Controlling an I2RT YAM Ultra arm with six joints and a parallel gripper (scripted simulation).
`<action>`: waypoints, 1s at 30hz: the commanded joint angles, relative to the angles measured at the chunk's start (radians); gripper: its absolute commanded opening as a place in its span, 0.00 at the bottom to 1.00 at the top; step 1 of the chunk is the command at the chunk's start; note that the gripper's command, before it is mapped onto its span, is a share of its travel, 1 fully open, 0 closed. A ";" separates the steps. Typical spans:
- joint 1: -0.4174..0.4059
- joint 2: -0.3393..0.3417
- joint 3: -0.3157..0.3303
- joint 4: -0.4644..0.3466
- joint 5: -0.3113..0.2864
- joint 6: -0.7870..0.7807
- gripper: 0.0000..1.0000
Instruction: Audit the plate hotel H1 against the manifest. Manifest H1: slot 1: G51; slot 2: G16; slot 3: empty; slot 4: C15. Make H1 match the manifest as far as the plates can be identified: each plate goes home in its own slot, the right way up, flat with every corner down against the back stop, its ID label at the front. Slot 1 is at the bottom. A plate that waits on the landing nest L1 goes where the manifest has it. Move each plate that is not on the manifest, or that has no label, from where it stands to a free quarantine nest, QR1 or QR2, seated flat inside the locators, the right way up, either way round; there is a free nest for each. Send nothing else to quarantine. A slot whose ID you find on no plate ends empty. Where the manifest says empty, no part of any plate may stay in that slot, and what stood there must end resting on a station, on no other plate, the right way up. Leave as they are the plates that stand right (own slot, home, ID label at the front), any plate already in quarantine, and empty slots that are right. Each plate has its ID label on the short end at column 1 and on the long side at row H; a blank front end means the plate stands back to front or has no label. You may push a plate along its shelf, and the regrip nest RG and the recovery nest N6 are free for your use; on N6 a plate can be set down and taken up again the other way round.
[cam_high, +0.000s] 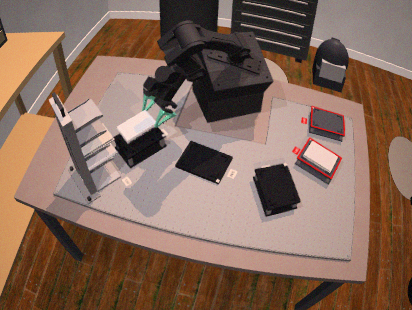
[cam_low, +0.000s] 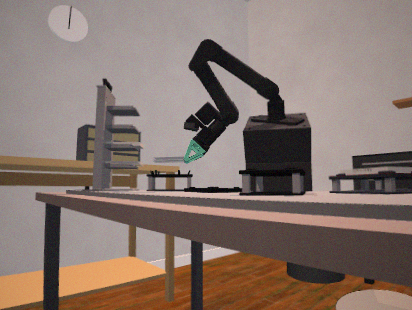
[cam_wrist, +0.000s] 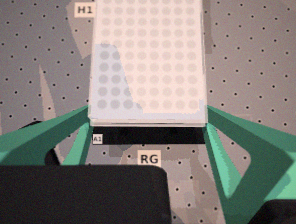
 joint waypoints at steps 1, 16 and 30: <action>-0.002 -0.001 0.003 0.042 0.012 0.003 0.86; 0.011 0.035 0.015 0.068 0.022 0.012 0.86; 0.023 0.066 0.028 0.090 0.032 0.019 0.86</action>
